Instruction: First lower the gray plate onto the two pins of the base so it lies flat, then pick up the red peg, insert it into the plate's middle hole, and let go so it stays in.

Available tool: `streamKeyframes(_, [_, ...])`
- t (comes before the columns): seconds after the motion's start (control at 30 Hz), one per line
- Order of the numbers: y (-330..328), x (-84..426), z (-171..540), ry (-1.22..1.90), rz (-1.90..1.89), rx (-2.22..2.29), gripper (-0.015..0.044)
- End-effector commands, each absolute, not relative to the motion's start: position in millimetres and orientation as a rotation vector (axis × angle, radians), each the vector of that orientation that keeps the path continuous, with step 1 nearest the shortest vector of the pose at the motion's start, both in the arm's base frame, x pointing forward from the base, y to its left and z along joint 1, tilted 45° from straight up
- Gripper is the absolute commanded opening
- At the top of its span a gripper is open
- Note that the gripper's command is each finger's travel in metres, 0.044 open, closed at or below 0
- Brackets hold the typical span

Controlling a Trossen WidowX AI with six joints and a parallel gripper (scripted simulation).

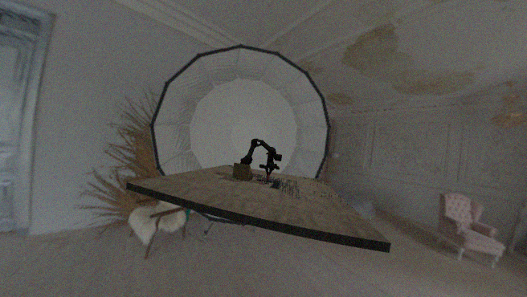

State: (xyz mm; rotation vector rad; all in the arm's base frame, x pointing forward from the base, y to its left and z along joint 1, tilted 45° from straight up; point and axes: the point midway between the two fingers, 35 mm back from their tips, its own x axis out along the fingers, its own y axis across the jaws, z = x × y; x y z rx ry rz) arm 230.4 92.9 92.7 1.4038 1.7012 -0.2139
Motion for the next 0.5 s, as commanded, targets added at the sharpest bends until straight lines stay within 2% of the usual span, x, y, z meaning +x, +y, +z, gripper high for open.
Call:
streamKeyframes(0.0, [93.3,230.5,92.8,1.701,-0.213,1.407,0.0])
streamKeyframes(0.47, [73.7,233.9,109.1,1.697,-0.223,1.401,0.0])
